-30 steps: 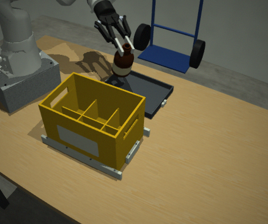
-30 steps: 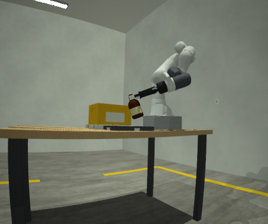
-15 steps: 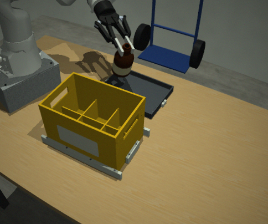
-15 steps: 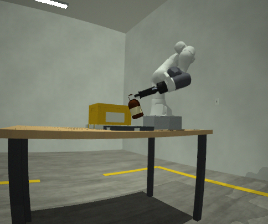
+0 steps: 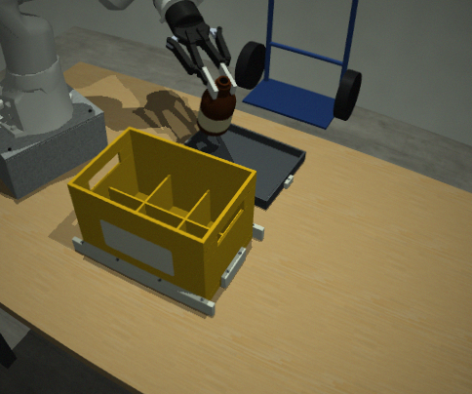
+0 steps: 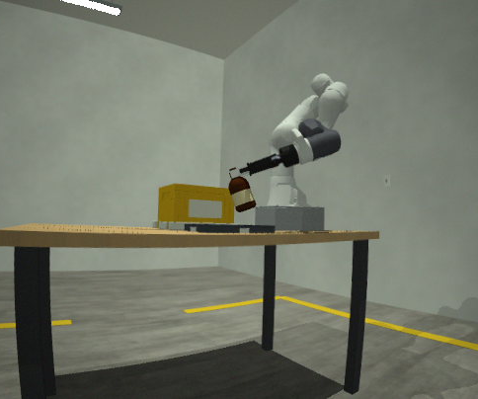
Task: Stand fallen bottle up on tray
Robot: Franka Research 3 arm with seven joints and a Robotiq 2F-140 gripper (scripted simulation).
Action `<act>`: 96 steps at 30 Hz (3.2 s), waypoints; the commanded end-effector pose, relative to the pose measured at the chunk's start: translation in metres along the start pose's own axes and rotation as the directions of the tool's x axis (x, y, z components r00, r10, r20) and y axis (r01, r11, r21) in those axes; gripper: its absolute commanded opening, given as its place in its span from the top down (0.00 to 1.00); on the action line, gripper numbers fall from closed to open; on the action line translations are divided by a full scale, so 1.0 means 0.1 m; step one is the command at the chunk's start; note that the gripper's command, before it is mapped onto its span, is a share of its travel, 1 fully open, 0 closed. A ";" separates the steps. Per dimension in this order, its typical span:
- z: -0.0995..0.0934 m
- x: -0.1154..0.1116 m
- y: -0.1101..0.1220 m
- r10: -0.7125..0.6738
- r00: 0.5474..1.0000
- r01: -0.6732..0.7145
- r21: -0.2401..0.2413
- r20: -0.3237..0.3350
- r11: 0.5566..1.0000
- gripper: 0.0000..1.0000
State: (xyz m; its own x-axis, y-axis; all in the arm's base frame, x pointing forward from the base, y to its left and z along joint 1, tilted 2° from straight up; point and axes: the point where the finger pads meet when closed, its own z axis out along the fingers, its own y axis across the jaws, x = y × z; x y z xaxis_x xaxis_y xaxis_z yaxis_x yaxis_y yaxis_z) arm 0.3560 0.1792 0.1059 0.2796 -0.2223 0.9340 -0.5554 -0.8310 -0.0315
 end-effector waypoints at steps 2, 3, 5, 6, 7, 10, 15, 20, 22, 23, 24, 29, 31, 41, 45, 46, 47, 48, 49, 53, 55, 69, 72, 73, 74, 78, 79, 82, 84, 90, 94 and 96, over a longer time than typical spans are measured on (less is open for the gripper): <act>0.01 0.02 0.01 0.008 1.000 -0.008 -0.005 -0.006 1.000 1.00; 0.01 0.02 0.01 0.008 1.000 -0.008 -0.005 -0.006 1.000 1.00; 0.01 0.02 0.01 0.008 1.000 -0.008 -0.005 -0.006 1.000 1.00; 0.01 0.02 0.01 0.008 1.000 -0.008 -0.005 -0.006 1.000 1.00; 0.01 0.01 0.01 0.008 1.000 -0.008 -0.005 -0.006 1.000 1.00; 0.01 0.01 0.01 0.008 1.000 -0.008 -0.005 -0.006 1.000 1.00; 0.02 0.00 0.01 0.008 1.000 -0.008 -0.005 -0.006 1.000 1.00; 0.03 -0.02 0.01 0.008 1.000 -0.008 -0.005 -0.006 1.000 1.00; 0.03 -0.04 0.01 0.008 1.000 -0.008 -0.005 -0.006 1.000 1.00; 0.03 -0.04 0.01 0.008 1.000 -0.008 -0.005 -0.006 1.000 1.00; 0.04 -0.05 0.01 0.008 1.000 -0.008 -0.005 -0.006 1.000 1.00; 0.04 -0.07 0.01 0.008 1.000 -0.008 -0.005 -0.006 1.000 1.00; 0.05 -0.09 0.01 0.008 1.000 -0.008 -0.005 -0.006 1.000 1.00; 0.09 -0.19 0.01 0.008 1.000 -0.008 -0.005 -0.006 1.000 1.00; 0.10 -0.21 0.01 0.008 1.000 -0.008 -0.005 -0.006 1.000 1.00; 0.10 -0.22 0.01 0.008 1.000 -0.008 -0.005 -0.006 1.000 1.00; 0.10 -0.23 0.01 0.008 1.000 -0.008 -0.005 -0.006 1.000 1.00; 0.11 -0.24 0.01 0.008 1.000 -0.008 -0.005 -0.006 1.000 1.00; 0.11 -0.25 0.01 0.008 1.000 -0.008 -0.005 -0.006 1.000 1.00; 0.13 -0.30 0.01 0.008 1.000 -0.008 -0.005 -0.006 1.000 1.00; 0.14 -0.33 0.01 0.008 1.000 -0.008 -0.005 -0.006 1.000 1.00; 0.19 -0.45 0.01 0.008 1.000 -0.008 -0.005 -0.006 1.000 1.00; 0.20 -0.48 0.01 0.008 1.000 -0.008 -0.005 -0.006 1.000 1.00; 0.20 -0.49 0.01 0.008 1.000 -0.008 -0.005 -0.006 1.000 1.00; 0.20 -0.50 0.01 0.008 1.000 -0.008 -0.005 -0.006 1.000 1.00; 0.21 -0.51 0.01 0.008 1.000 -0.008 -0.005 -0.006 1.000 1.00; 0.21 -0.52 0.01 0.008 1.000 -0.008 -0.005 -0.006 1.000 1.00; 0.22 -0.53 0.01 0.008 1.000 -0.008 -0.005 -0.006 1.000 1.00; 0.22 -0.54 0.01 0.008 1.000 -0.008 -0.005 -0.006 1.000 1.00; 0.23 -0.56 0.01 0.008 1.000 -0.008 -0.005 -0.006 1.000 1.00; 0.23 -0.56 0.01 0.008 1.000 -0.008 -0.005 -0.006 1.000 1.00; 0.23 -0.56 0.01 0.008 1.000 -0.008 -0.005 -0.006 1.000 1.00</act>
State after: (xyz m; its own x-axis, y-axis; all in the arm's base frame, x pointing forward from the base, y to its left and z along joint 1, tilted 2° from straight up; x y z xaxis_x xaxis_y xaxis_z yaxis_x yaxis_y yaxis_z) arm 0.3567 0.1802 0.0451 0.2780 -0.2177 0.9356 -0.5563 -0.8305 -0.0280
